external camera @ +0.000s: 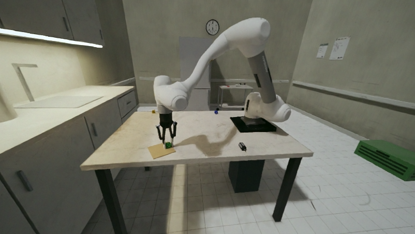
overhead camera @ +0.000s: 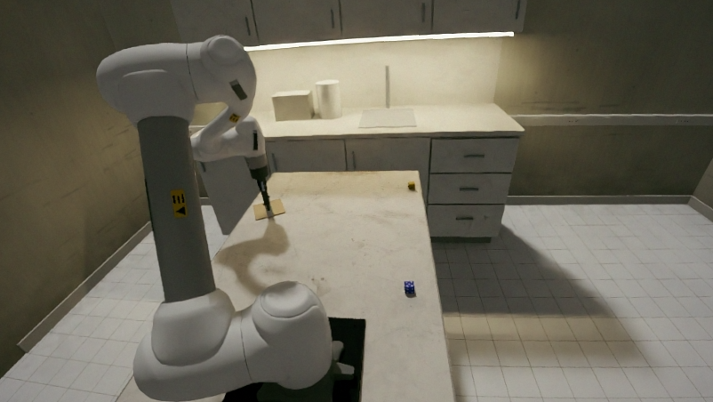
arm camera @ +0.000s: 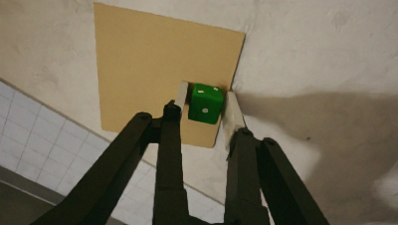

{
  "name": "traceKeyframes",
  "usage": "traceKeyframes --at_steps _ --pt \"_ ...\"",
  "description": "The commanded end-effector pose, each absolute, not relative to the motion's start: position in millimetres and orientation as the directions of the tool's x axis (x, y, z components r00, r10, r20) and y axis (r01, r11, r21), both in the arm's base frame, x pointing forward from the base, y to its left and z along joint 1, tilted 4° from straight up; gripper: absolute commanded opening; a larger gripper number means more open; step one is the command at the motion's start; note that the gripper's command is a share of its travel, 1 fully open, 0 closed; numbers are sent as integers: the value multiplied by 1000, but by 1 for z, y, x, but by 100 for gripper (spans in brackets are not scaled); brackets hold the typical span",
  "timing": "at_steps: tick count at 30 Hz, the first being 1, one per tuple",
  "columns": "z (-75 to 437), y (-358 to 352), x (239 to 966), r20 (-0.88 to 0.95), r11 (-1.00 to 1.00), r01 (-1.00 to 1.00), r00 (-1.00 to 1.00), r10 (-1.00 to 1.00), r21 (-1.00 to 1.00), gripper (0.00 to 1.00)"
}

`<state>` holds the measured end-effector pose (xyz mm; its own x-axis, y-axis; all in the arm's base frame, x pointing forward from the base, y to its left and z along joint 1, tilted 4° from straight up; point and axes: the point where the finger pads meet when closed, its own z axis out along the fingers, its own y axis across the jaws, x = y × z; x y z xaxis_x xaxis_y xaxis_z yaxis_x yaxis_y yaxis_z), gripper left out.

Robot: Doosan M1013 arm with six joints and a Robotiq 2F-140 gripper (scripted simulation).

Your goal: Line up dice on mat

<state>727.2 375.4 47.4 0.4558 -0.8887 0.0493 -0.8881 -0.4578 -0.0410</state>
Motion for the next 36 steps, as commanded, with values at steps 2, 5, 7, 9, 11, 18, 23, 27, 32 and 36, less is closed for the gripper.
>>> traceKeyframes --at_steps 2,5,7,9,11,18,23,27,32,36 --pt "49 376 728 49 -458 -888 456 -889 -43 35" --pt "49 376 728 49 -458 -888 456 -889 -43 35" --pt "49 376 728 49 -458 -888 456 -889 -43 35" --pt "49 376 728 49 -458 -888 456 -889 -43 35" --pt "52 376 727 49 -458 -888 456 -889 -43 35" --pt "66 376 726 49 -458 -888 456 -889 -43 35" --pt "92 377 725 49 -458 -888 456 -889 -43 35" --pt "114 377 724 49 -458 -888 456 -889 -43 35" --pt "127 378 723 49 -458 -888 456 -889 -43 35" --pt "137 378 722 49 -458 -888 456 -889 -43 35"
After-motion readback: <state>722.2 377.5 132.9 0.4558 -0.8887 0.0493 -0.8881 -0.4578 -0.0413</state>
